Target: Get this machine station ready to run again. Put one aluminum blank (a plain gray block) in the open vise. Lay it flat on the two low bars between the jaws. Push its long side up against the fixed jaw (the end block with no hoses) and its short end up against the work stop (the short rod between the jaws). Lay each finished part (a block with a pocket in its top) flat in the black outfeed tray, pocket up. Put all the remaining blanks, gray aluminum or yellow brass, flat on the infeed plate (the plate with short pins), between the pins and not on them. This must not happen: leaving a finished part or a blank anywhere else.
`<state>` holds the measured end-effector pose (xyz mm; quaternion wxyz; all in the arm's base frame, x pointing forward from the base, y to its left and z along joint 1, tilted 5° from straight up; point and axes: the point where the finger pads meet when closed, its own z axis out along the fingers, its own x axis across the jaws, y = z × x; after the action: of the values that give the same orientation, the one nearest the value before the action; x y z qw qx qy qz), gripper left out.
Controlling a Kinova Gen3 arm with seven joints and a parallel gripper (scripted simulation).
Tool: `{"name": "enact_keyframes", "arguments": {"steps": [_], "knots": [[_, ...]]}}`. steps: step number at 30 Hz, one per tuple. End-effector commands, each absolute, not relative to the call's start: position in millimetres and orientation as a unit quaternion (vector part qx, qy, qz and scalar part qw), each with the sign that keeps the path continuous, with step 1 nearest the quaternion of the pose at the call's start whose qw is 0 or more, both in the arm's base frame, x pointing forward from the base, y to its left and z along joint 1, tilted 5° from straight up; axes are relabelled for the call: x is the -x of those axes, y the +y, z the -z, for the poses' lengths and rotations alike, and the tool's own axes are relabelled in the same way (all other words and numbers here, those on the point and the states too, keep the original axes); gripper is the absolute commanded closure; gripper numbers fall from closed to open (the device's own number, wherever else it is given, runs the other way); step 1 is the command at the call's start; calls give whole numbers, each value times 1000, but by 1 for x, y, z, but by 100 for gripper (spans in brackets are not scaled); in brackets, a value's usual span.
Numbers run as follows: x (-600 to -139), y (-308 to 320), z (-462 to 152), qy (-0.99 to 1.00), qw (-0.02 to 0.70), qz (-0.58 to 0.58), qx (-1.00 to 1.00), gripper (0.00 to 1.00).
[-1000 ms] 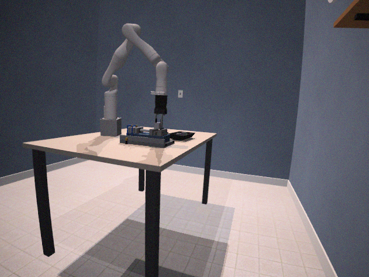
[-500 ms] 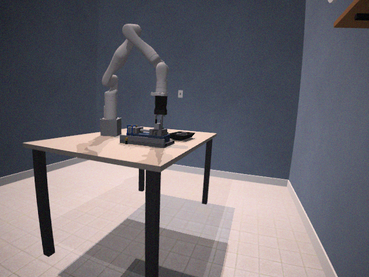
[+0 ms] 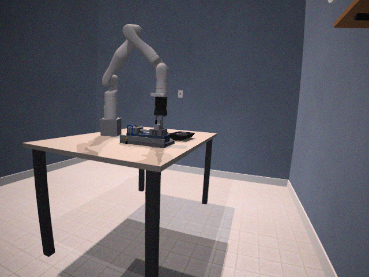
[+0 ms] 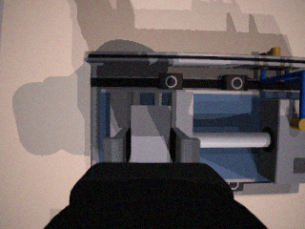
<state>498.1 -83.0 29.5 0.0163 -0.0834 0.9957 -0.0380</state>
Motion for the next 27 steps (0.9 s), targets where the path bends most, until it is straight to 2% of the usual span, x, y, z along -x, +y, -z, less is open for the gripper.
{"name": "enact_keyframes", "arguments": {"steps": [1, 27], "knots": [[-498, -83, -30, 996, 17, 38, 84, 100], [-499, -83, -24, 996, 17, 38, 84, 100]]}}
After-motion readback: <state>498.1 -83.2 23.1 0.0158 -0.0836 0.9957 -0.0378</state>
